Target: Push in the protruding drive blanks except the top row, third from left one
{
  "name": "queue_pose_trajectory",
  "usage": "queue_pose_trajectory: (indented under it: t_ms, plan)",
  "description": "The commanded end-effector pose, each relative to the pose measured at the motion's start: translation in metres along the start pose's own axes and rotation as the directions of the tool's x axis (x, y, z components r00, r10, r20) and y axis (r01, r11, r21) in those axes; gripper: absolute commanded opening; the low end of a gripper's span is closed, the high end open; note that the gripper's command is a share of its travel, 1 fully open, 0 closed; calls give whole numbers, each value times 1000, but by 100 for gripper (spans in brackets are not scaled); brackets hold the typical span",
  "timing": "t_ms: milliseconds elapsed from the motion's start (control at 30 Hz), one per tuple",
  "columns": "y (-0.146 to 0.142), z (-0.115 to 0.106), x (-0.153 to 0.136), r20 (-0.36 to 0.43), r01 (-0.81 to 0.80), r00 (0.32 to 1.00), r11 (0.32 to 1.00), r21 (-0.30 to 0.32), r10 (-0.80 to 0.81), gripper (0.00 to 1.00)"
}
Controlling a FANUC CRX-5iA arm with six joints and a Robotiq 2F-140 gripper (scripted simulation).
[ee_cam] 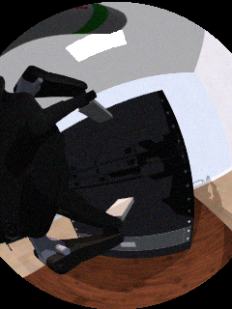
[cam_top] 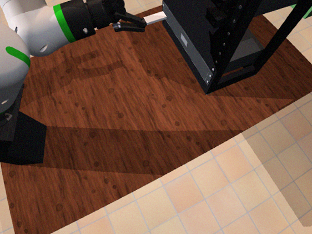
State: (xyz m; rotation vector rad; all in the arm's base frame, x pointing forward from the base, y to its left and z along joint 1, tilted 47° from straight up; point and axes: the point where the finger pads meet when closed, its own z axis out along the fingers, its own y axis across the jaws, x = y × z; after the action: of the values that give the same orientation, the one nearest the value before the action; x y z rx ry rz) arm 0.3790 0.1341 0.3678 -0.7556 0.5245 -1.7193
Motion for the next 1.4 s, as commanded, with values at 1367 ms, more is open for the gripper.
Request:
queue_pose_trajectory:
  t_ms: [1367]
  plan:
    - [-12, 48, -59, 1, 1, 1000, 1000, 0, -1, 100]
